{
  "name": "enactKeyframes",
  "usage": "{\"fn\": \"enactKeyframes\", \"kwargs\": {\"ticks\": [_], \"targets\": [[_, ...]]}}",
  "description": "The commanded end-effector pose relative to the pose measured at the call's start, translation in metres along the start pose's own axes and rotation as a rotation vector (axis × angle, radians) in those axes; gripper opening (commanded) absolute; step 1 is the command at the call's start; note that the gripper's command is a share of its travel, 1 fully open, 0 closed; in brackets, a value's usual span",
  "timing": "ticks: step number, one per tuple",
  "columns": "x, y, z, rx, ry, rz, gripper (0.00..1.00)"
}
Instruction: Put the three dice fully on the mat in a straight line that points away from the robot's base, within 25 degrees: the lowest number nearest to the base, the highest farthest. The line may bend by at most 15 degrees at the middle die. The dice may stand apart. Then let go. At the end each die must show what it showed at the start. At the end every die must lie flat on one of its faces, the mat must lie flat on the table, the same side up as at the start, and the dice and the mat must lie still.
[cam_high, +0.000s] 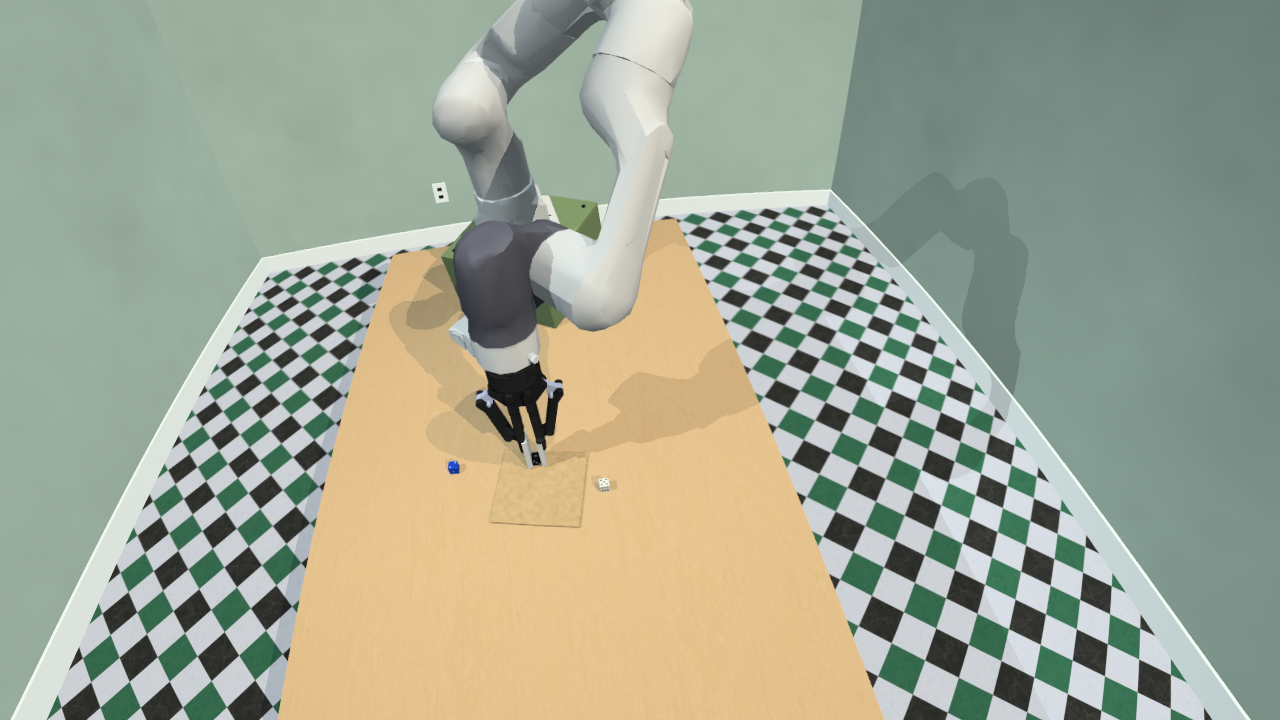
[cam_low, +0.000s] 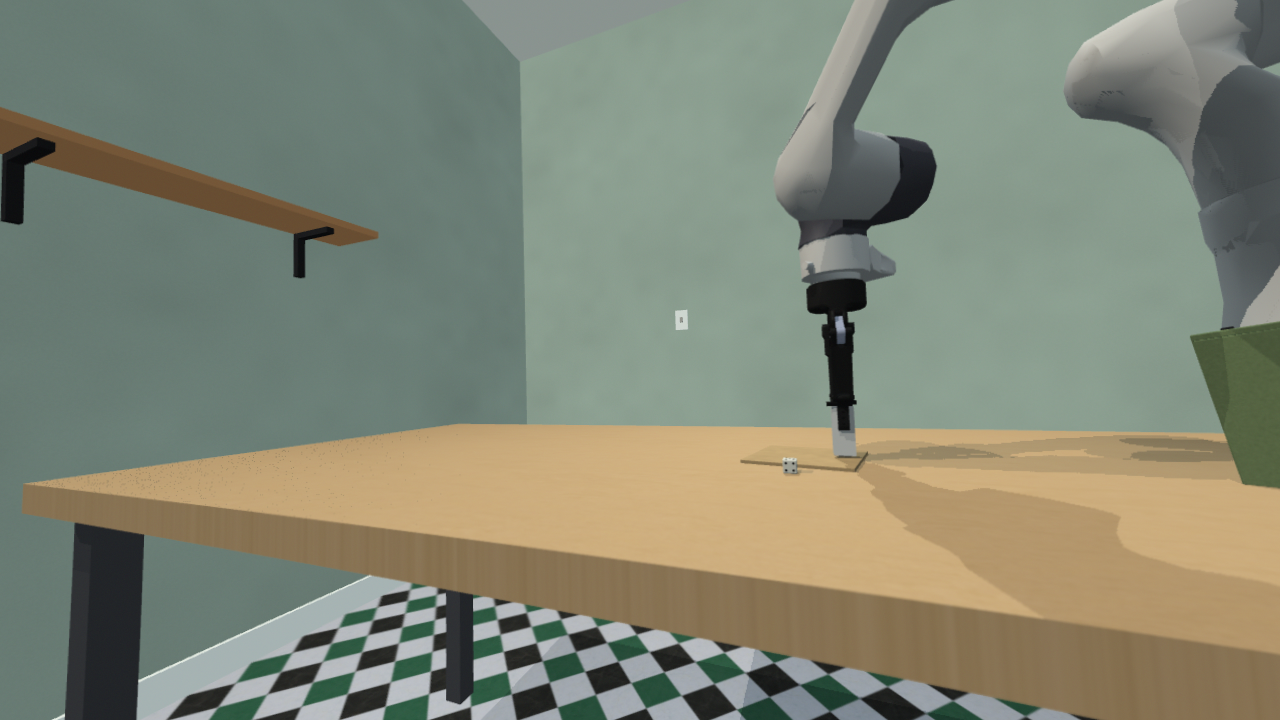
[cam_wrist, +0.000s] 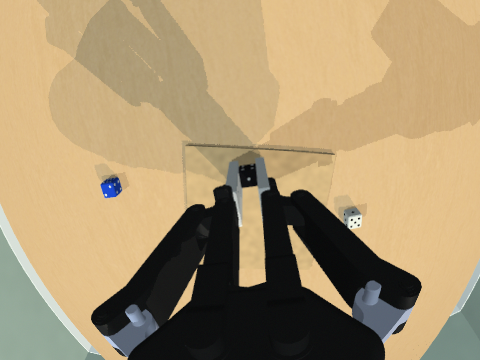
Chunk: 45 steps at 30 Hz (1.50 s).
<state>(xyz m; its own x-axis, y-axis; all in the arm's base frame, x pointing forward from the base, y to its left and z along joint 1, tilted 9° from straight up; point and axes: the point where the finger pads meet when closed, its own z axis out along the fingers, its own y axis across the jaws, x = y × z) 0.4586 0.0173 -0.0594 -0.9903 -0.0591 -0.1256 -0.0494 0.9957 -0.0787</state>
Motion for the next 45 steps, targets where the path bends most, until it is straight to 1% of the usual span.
{"fn": "enactKeyframes", "kwargs": {"ticks": [1, 17, 18, 20, 21, 23, 24, 28, 29, 31, 32, 45], "targets": [[-0.0009, -0.0014, 0.0003, 0.003, -0.002, -0.002, 0.07], [-0.0009, -0.0014, 0.0003, 0.003, -0.002, -0.002, 0.07], [-0.0009, -0.0014, 0.0003, 0.003, -0.002, -0.002, 0.09], [-0.0009, -0.0014, 0.0003, 0.003, -0.002, -0.002, 0.09], [-0.0009, -0.0014, 0.0003, 0.003, -0.002, -0.002, 0.11], [-0.0009, -0.0014, 0.0003, 0.003, -0.002, -0.002, 0.11], [-0.0009, -0.0014, 0.0003, 0.003, -0.002, -0.002, 0.14], [-0.0009, -0.0014, 0.0003, 0.003, -0.002, -0.002, 0.14], [-0.0009, -0.0014, 0.0003, 0.003, -0.002, -0.002, 0.16], [-0.0009, -0.0014, 0.0003, 0.003, -0.002, -0.002, 0.16], [-0.0009, -0.0014, 0.0003, 0.003, -0.002, -0.002, 0.19], [-0.0009, -0.0013, -0.0005, 0.003, -0.002, -0.002, 0.19]]}}
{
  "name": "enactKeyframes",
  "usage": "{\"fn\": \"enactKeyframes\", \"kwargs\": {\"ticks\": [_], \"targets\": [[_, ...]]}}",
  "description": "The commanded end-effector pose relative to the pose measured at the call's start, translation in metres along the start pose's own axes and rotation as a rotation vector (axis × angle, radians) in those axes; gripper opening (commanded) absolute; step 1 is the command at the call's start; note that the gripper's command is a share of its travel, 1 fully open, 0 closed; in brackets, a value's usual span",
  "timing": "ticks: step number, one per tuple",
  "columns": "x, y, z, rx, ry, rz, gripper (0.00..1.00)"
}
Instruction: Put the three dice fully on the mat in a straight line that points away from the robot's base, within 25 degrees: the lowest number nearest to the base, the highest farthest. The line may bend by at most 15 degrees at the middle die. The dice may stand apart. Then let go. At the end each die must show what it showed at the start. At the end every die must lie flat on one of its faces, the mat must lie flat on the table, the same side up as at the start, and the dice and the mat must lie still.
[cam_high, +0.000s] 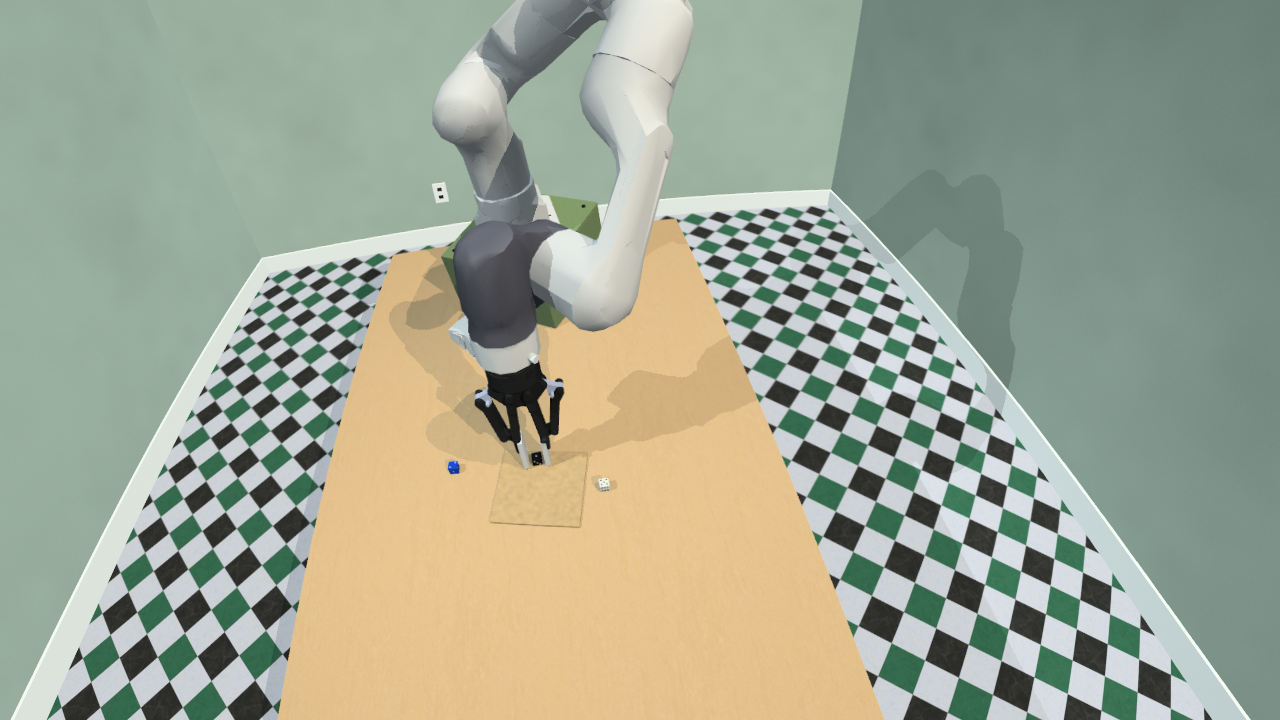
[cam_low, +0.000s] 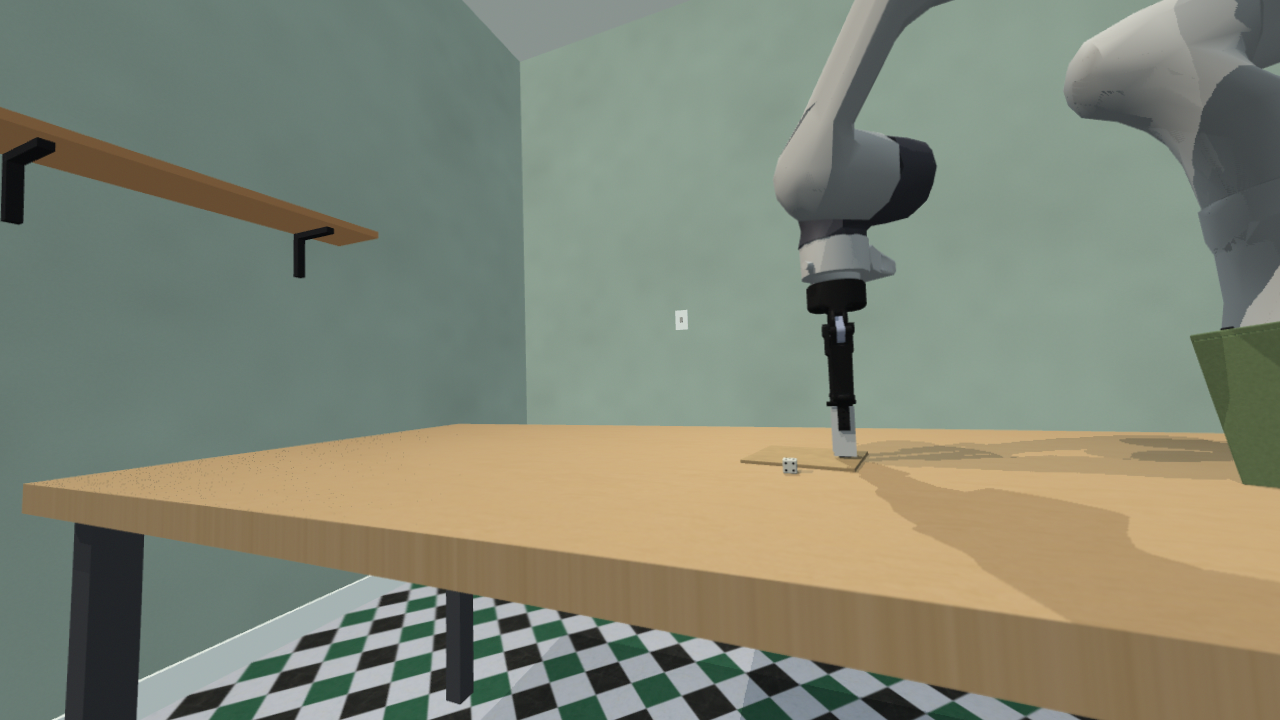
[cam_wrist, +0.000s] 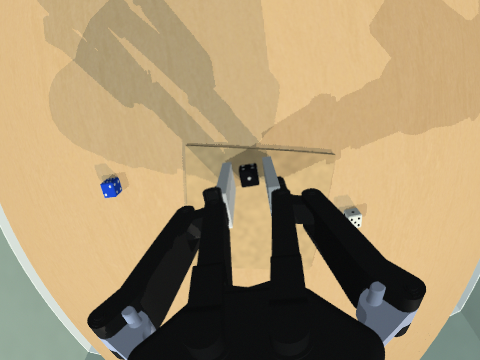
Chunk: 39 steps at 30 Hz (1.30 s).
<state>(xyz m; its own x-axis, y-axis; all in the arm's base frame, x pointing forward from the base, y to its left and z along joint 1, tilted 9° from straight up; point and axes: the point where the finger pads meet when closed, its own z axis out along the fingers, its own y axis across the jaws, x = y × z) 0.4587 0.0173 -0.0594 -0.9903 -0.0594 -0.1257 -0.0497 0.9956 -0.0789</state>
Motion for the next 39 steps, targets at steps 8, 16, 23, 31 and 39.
{"fn": "enactKeyframes", "kwargs": {"ticks": [8, 16, 23, 31, 39], "targets": [[-0.001, -0.001, -0.023, 0.003, -0.002, -0.001, 0.19], [-0.001, -0.001, -0.061, 0.003, -0.002, -0.001, 0.19], [-0.001, -0.001, -0.084, 0.003, -0.002, -0.001, 0.19], [-0.001, -0.001, -0.09, 0.003, -0.002, -0.001, 1.0], [-0.001, -0.001, -0.09, 0.003, -0.002, -0.001, 1.0]]}}
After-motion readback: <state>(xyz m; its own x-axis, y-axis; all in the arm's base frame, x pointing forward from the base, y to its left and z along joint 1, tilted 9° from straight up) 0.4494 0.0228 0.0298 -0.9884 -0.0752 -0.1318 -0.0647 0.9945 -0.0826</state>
